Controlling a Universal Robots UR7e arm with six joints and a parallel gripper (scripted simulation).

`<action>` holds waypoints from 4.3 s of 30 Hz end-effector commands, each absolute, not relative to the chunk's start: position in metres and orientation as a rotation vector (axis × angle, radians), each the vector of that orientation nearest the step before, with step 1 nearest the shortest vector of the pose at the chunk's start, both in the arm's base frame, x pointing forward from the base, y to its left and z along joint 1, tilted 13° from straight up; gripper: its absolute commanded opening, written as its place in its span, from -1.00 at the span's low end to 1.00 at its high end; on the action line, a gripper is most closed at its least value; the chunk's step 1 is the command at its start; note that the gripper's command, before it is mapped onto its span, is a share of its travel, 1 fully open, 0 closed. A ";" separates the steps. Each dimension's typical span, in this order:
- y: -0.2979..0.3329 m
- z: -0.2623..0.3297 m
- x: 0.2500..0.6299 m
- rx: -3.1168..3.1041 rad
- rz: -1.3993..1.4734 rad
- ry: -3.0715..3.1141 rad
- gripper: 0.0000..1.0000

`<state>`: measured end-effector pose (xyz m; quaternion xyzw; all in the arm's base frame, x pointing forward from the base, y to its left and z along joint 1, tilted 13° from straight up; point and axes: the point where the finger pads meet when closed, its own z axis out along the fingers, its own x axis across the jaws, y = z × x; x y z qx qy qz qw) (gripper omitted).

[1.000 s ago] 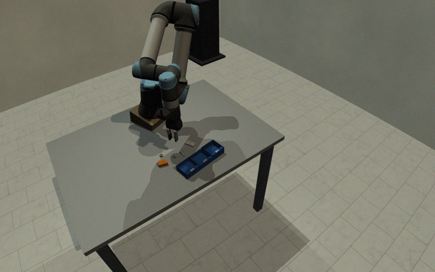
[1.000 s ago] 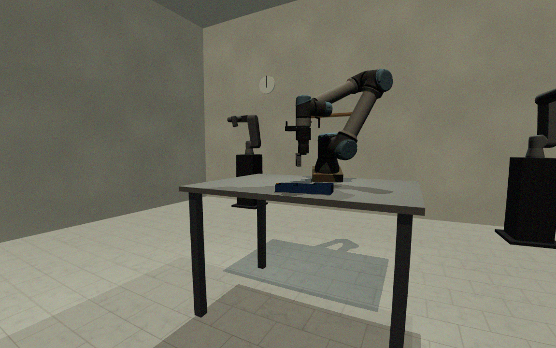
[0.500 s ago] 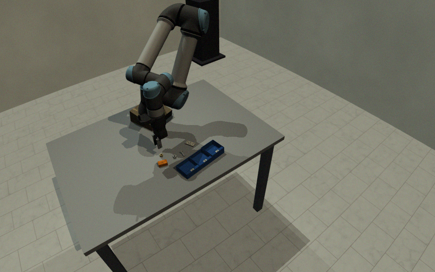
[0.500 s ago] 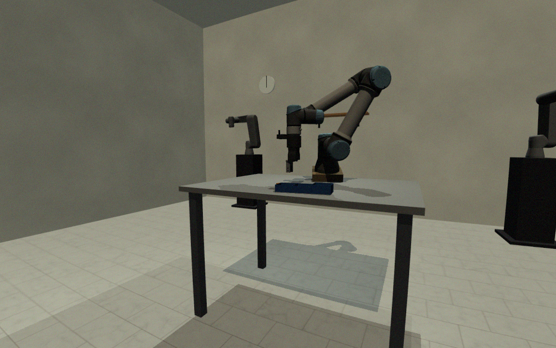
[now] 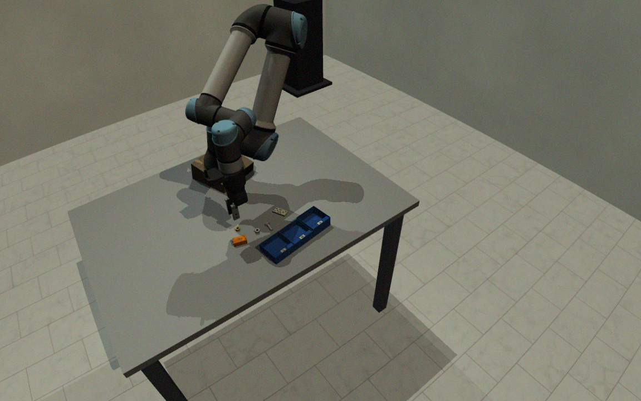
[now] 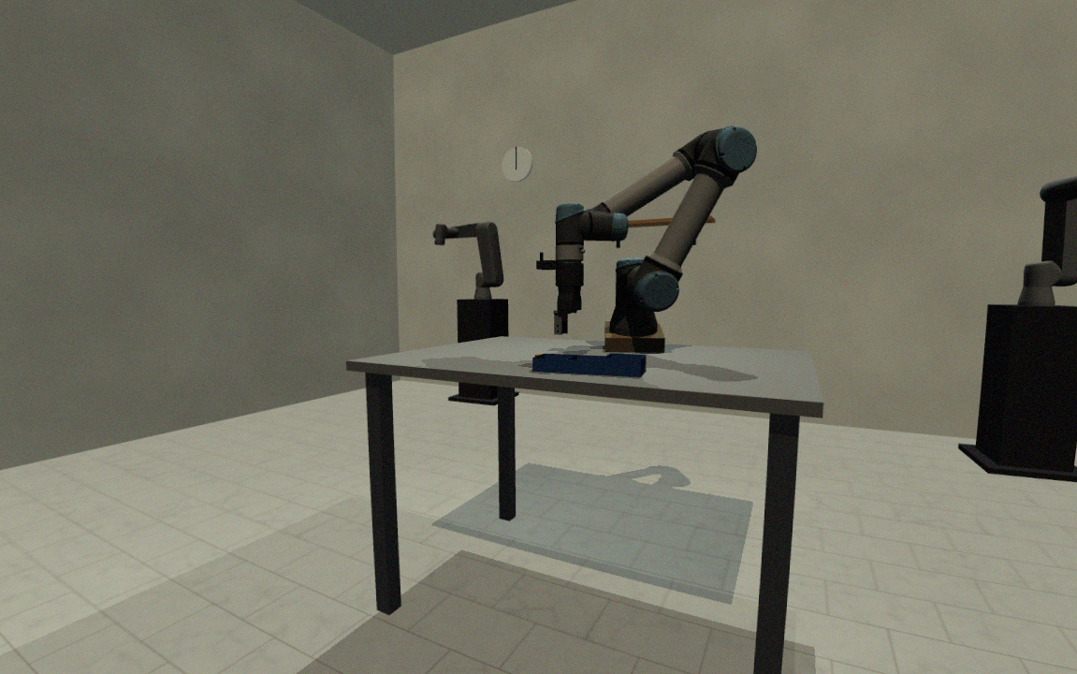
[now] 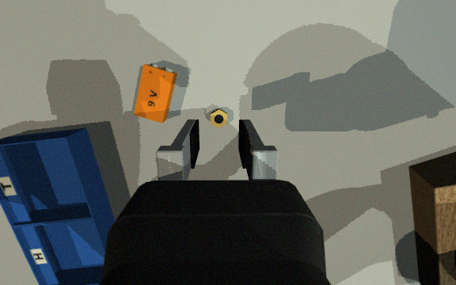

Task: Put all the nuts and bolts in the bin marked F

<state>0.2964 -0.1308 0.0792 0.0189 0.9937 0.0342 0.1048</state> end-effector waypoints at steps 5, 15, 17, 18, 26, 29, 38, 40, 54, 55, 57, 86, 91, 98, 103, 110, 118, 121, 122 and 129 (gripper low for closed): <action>-0.129 0.080 0.297 0.056 0.099 2.929 0.27; -0.129 0.080 0.297 0.056 0.099 2.929 0.27; -0.129 0.080 0.297 0.056 0.099 2.929 0.27; -0.129 0.080 0.297 0.056 0.099 2.929 0.27; -0.129 0.080 0.297 0.056 0.099 2.929 0.27; -0.129 0.080 0.297 0.056 0.099 2.929 0.27; -0.127 0.056 0.302 0.056 0.099 2.929 0.27; -0.127 0.049 0.304 0.056 0.099 2.929 0.27; -0.126 0.024 0.310 0.056 0.099 2.929 0.27; -0.126 0.022 0.311 0.056 0.099 2.929 0.27; -0.126 0.020 0.311 0.056 0.099 2.929 0.27; -0.125 0.013 0.312 0.056 0.100 2.929 -0.32; -0.125 0.013 0.312 0.056 0.100 2.929 -0.32; -0.125 0.013 0.312 0.056 0.100 2.929 -0.32; -0.125 0.013 0.312 0.056 0.100 2.929 -0.32; -0.126 0.023 0.310 0.056 0.099 2.929 -0.32; -0.127 0.042 0.306 0.056 0.099 2.929 -0.32; -0.127 0.052 0.303 0.056 0.099 2.929 -0.32; -0.128 0.055 0.303 0.056 0.099 2.929 -0.32; -0.129 0.072 0.299 0.056 0.099 2.929 -0.32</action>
